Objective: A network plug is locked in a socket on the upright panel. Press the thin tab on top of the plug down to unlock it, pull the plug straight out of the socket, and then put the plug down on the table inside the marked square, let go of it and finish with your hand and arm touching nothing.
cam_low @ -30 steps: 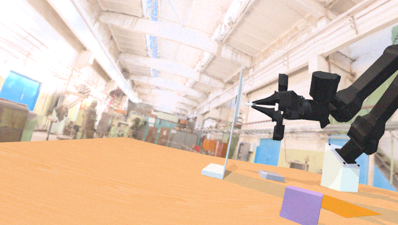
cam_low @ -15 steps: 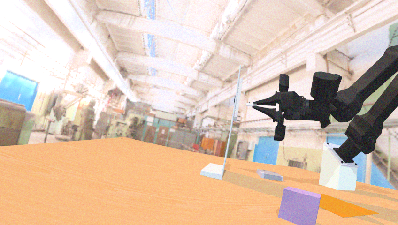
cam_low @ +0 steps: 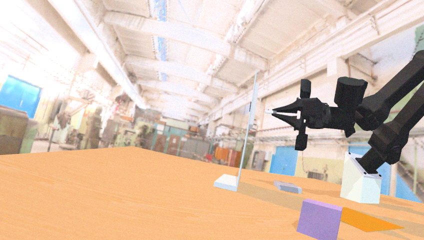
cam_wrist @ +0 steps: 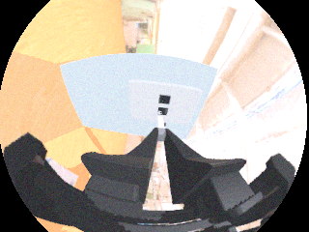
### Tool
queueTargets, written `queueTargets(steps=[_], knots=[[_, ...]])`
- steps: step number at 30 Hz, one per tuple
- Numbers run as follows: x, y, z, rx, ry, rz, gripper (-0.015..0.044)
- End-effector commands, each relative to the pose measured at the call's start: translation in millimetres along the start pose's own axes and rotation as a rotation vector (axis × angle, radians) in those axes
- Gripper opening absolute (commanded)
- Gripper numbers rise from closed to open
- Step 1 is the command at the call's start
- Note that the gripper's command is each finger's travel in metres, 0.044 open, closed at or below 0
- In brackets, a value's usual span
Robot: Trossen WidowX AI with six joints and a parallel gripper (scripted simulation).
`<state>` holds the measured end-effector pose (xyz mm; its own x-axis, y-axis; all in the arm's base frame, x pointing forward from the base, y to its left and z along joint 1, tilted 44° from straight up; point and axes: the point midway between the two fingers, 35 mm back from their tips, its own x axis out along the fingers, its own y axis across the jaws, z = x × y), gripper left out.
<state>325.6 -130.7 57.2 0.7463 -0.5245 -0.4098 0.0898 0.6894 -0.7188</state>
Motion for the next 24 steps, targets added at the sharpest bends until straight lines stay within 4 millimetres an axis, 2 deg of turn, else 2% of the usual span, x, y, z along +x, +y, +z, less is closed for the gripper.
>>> queueTargets(steps=[1, 24], knots=[[-2.7, -0.6, -1.1, 0.003, 0.004, -0.003, 0.0000], [-12.7, -0.5, -2.8, 0.003, 0.004, -0.003, 0.0000]])
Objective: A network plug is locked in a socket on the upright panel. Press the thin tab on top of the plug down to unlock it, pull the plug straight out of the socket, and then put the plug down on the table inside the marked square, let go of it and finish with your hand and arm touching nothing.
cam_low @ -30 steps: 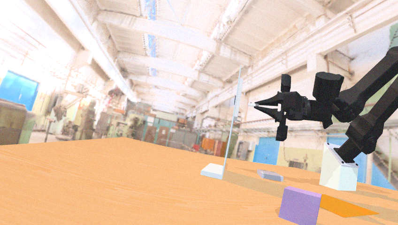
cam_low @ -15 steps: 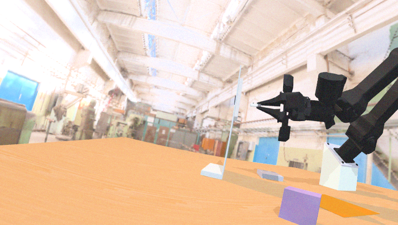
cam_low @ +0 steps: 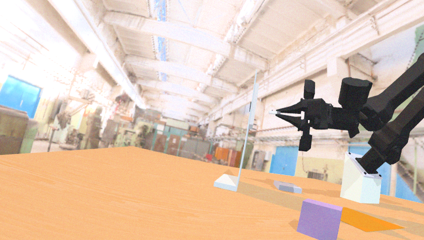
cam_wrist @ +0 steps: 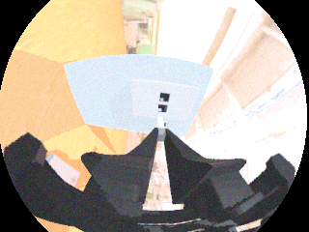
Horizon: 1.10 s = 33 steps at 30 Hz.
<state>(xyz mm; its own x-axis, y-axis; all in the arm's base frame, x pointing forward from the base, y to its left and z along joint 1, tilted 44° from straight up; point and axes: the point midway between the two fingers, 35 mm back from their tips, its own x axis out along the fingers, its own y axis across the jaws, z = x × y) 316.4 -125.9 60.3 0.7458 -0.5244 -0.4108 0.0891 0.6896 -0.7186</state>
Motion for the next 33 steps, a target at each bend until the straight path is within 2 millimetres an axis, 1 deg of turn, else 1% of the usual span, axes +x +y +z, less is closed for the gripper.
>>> queueTargets(steps=[1, 27, 28, 33], knots=[[-2.5, -0.7, -0.9, 0.003, 0.003, -0.004, 0.0000], [-13.1, -0.6, -2.9, 0.003, 0.004, -0.003, 0.0000], [-11.2, -0.2, -2.2, 0.000, 0.001, 0.001, 0.0000], [-12.9, -10.4, -3.0, 0.000, 0.002, 0.001, 0.0000]])
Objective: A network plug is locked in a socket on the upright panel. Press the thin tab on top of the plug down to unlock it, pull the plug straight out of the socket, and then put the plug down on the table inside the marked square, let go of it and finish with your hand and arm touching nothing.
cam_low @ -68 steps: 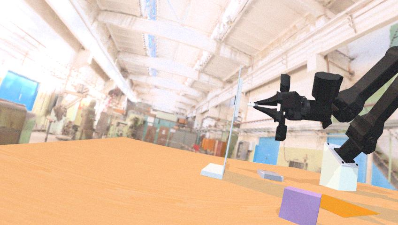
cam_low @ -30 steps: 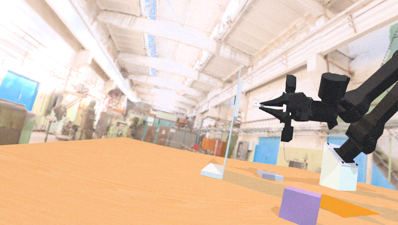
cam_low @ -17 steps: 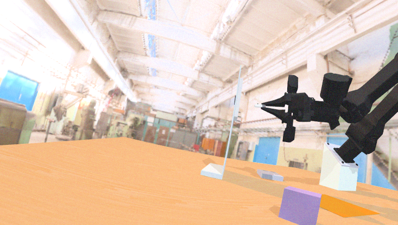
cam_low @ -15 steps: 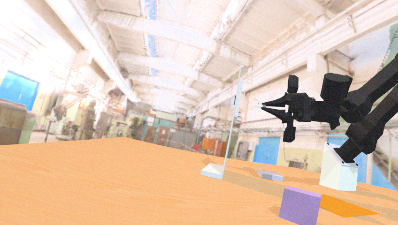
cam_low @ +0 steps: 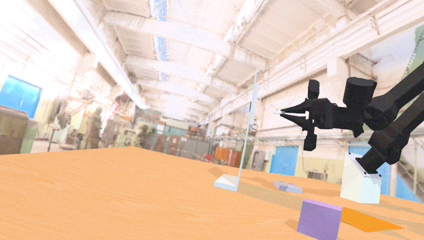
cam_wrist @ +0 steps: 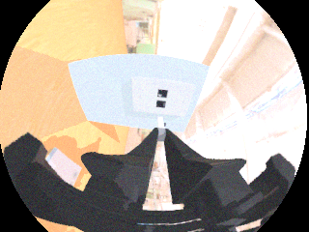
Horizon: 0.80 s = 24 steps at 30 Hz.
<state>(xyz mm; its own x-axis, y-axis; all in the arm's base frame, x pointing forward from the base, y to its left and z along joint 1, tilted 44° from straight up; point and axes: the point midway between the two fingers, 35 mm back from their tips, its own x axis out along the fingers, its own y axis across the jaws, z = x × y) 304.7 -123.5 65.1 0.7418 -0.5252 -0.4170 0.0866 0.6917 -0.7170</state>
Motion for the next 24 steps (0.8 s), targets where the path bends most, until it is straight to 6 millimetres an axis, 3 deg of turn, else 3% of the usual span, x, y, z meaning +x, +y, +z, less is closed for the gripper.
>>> queueTargets(steps=[1, 24], knots=[[-1.4, -10.0, 0.6, 0.000, -0.004, -0.003, 0.0000], [-20.4, -58.3, -7.5, 0.001, -0.002, -0.008, 0.0000]])
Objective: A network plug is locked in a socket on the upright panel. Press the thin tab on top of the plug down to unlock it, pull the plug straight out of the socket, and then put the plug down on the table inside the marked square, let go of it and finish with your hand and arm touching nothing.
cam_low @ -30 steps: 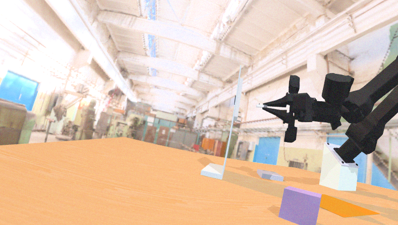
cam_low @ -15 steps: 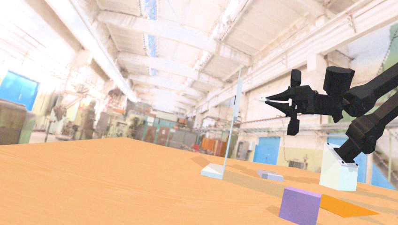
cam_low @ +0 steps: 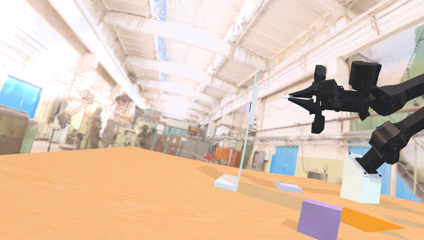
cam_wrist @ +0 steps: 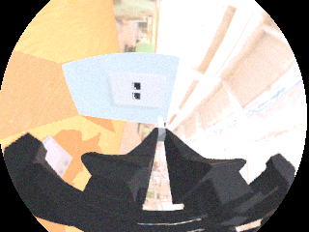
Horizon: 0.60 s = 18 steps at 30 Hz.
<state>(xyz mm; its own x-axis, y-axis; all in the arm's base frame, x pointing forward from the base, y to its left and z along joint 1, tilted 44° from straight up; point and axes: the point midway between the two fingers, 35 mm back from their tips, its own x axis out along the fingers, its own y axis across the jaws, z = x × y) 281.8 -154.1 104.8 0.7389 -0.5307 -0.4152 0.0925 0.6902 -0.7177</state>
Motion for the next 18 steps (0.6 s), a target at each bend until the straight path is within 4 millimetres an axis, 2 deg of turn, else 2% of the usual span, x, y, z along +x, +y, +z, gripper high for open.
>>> queueTargets(steps=[1, 10, 18], knots=[[-2.9, -6.1, 1.0, -0.004, -0.008, 0.001, 0.0000], [-9.3, 28.8, 20.0, -0.103, -0.143, 0.179, 0.0000], [-24.1, 64.8, 38.0, -0.235, -0.303, 0.351, 0.0000]])
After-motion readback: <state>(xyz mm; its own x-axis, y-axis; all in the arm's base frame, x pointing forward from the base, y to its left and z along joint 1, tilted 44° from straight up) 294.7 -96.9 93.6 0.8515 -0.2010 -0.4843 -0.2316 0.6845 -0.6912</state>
